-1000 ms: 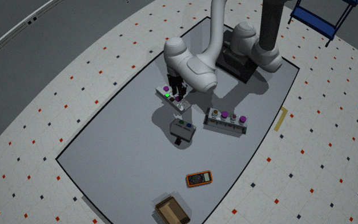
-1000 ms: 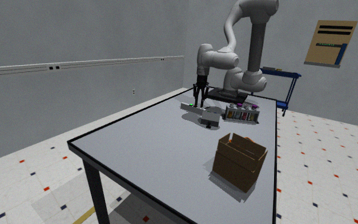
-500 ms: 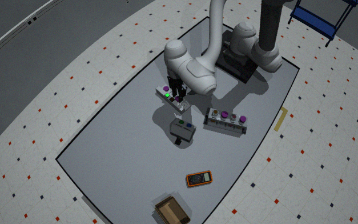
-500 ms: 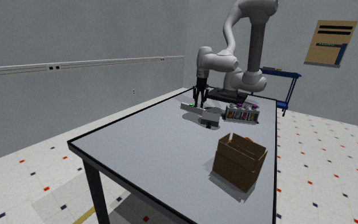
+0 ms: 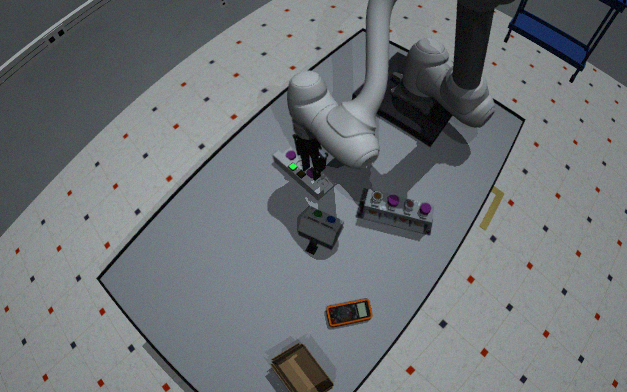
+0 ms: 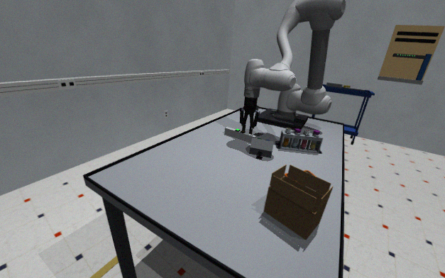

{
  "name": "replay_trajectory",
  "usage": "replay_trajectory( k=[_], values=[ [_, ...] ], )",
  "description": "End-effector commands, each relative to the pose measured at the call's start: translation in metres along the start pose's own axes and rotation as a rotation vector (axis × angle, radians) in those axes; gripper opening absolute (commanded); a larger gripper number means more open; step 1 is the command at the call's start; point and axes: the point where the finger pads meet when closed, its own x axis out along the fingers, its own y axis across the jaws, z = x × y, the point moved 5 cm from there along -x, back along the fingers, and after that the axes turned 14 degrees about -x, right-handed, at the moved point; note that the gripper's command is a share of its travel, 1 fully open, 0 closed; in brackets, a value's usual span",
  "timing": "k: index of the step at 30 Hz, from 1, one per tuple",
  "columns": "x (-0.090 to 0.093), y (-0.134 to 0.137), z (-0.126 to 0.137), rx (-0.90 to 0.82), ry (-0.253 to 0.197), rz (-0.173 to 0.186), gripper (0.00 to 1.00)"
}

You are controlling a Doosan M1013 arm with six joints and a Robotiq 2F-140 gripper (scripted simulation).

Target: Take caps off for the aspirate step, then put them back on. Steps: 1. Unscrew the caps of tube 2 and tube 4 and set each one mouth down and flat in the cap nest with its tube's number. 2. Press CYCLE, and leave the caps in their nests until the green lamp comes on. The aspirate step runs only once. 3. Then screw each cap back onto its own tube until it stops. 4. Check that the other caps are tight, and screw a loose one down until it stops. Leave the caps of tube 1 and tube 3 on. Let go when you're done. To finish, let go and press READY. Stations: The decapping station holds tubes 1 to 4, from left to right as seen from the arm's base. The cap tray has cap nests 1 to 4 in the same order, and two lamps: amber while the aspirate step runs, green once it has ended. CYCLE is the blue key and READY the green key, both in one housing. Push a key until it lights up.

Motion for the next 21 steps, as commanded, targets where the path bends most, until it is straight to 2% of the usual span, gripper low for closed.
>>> replay_trajectory(
  k=[1,3,4,18,21],
  values=[
    [0.000,0.000,0.000,0.000,-0.001,0.000,0.36],
    [0.000,0.000,0.000,0.000,-0.001,0.000,0.36],
    [0.000,0.000,0.000,0.000,-0.001,0.000,0.30],
    [0.000,0.000,0.000,0.000,-0.001,0.000,0.30],
    [-0.015,0.000,0.000,0.000,-0.001,0.000,0.30]
  ],
)
